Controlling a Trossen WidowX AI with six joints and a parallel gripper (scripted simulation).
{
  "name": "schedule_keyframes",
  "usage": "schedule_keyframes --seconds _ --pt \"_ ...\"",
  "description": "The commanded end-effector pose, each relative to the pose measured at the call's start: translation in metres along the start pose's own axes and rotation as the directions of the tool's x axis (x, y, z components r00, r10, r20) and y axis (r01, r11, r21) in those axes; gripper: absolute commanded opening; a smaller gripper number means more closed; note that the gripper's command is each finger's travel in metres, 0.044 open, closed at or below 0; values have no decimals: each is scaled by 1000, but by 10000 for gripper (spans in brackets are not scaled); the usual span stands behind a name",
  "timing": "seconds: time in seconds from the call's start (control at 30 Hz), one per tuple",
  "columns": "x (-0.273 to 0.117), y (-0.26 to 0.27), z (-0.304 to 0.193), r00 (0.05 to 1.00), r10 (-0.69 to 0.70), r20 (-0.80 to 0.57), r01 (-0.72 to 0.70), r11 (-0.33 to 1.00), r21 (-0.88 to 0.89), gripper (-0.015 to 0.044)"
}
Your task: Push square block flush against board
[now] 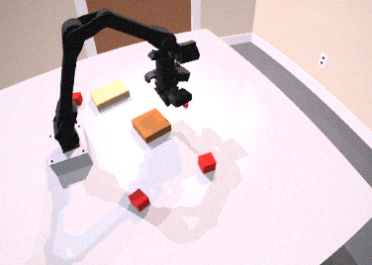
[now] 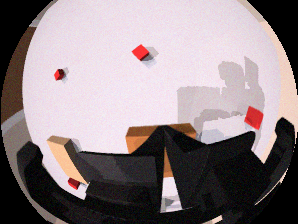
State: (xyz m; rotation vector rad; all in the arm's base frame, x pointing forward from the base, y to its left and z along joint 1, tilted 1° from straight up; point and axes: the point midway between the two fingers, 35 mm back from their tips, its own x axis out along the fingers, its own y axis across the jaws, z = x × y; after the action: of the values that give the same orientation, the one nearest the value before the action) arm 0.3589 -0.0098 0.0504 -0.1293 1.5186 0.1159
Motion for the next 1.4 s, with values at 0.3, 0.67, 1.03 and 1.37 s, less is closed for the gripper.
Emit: schedule_keyframes --seconds 0.3,0.67,1.03,1.37 --pt "56 -1 3 1000 2 4 -2 1000 29 0" --pt "56 -1 -6 1000 2 3 -2 1000 29 0" --pt "55 -1 -24 1000 2 2 -2 1000 29 0" --pt "56 -1 -40 1000 2 0 -2 1000 29 0"
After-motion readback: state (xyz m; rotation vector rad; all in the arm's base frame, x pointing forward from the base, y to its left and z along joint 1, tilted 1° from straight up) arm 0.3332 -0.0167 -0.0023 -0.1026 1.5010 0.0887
